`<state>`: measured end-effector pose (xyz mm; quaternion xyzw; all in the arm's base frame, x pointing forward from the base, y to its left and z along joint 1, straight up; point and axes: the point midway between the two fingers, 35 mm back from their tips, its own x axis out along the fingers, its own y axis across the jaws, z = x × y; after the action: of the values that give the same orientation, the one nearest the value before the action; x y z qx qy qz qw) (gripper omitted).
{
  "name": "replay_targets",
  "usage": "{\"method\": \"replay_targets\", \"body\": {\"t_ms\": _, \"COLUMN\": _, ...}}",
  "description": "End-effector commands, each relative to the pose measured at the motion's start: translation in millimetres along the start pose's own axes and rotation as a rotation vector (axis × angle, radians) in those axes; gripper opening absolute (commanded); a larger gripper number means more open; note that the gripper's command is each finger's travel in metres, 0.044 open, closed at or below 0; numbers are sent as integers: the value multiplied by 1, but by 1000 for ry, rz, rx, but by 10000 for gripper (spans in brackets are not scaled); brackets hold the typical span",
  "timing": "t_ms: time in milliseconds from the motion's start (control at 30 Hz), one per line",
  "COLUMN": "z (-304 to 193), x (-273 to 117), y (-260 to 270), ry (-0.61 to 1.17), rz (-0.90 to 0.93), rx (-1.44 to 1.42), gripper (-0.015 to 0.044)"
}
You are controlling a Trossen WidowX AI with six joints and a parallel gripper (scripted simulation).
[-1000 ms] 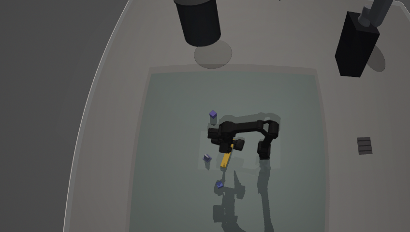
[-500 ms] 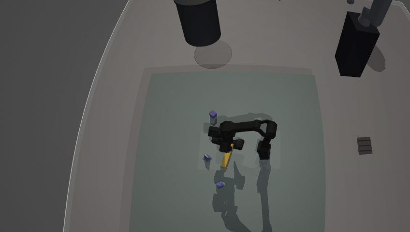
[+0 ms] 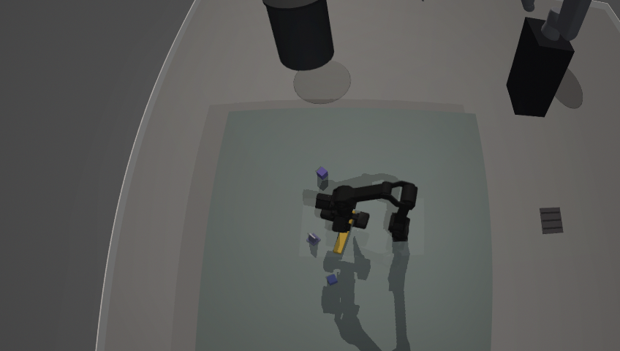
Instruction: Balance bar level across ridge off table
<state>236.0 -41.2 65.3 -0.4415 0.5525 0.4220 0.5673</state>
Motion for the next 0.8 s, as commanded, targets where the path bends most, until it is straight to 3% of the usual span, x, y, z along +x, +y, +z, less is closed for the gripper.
{"method": "replay_targets", "body": {"t_ms": 0, "z": 0, "x": 9, "y": 2, "ry": -2, "rz": 13, "rx": -3, "gripper": 315}}
{"method": "replay_targets", "body": {"t_ms": 767, "z": 0, "x": 20, "y": 2, "ry": -2, "rz": 13, "rx": -3, "gripper": 315}}
